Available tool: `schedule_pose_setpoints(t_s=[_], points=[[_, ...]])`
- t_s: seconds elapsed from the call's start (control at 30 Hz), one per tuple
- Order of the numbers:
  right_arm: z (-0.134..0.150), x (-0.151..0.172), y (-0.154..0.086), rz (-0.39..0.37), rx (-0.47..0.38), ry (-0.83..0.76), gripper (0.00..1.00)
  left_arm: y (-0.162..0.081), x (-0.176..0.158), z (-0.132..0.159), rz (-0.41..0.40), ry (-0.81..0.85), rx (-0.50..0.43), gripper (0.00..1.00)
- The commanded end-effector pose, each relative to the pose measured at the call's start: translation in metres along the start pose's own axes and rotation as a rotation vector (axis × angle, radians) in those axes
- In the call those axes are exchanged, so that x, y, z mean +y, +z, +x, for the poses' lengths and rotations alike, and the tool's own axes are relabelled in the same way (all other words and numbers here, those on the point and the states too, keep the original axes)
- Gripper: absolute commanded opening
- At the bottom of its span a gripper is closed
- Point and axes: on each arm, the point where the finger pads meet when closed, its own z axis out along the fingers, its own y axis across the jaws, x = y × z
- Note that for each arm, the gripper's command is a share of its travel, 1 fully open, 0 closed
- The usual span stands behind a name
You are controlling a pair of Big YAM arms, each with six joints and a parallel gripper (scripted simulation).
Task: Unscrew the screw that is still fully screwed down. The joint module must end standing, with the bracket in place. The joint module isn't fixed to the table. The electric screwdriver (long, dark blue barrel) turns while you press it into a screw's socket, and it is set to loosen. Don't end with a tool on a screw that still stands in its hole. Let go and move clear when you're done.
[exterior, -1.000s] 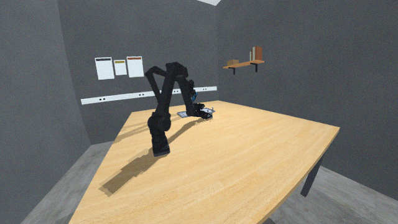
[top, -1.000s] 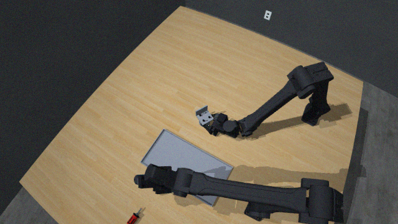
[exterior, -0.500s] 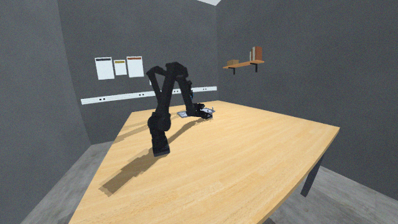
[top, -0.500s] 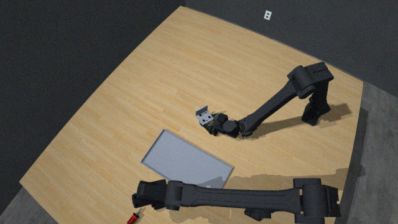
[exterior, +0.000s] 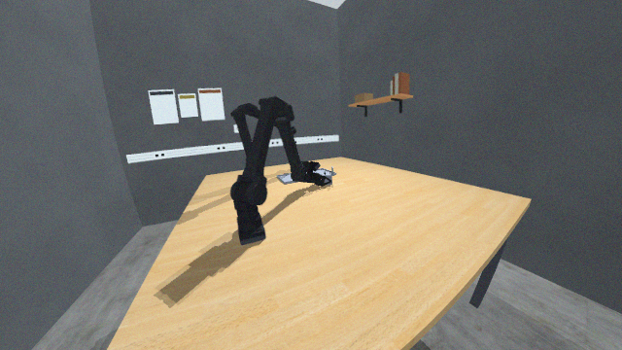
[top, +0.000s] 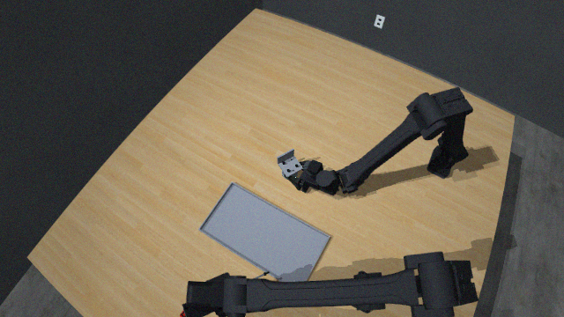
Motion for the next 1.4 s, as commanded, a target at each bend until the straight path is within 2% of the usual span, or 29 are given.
schedule_pose_setpoints(t_s=[0.0, 0.07, 0.13, 0.47, 0.57, 0.63, 0.7, 1.03, 1.2, 1.27, 1.37], points=[[-0.002, 0.008, 0.009, -0.004, -0.009, 0.011, 0.59, -0.037, -0.025, -0.031, 0.046, -0.007, -0.076, 0.42], [-0.002, 0.008, 0.009, -0.004, -0.009, 0.011, 0.59, -0.037, -0.025, -0.031, 0.046, -0.007, -0.076, 0.42], [-0.002, 0.008, 0.009, -0.004, -0.009, 0.011, 0.59, -0.024, -0.004, -0.035, 0.009, -0.055, -0.037, 0.42], [-0.002, 0.008, 0.009, -0.004, -0.009, 0.011, 0.59, -0.023, 0.045, -0.043, -0.072, -0.193, 0.047, 0.42], [-0.002, 0.008, 0.009, -0.004, -0.009, 0.011, 0.59, -0.036, 0.034, -0.042, -0.052, -0.172, 0.023, 0.42], [-0.002, 0.008, 0.009, -0.004, -0.009, 0.011, 0.59, -0.036, 0.034, -0.042, -0.052, -0.172, 0.023, 0.42], [-0.002, 0.008, 0.009, -0.004, -0.009, 0.011, 0.59, -0.024, 0.055, -0.043, -0.085, -0.222, 0.064, 0.42], [-0.002, 0.008, 0.009, -0.004, -0.009, 0.011, 0.59, -0.029, 0.104, -0.044, -0.158, -0.364, 0.149, 0.42], [-0.002, 0.008, 0.009, -0.004, -0.009, 0.011, 0.59, -0.041, 0.092, -0.045, -0.14, -0.341, 0.125, 0.42], [-0.002, 0.008, 0.009, -0.004, -0.009, 0.011, 0.59, -0.031, 0.113, -0.044, -0.17, -0.393, 0.167, 0.42], [-0.002, 0.008, 0.009, -0.004, -0.009, 0.011, 0.59, -0.034, 0.127, -0.042, -0.189, -0.436, 0.193, 0.42]])
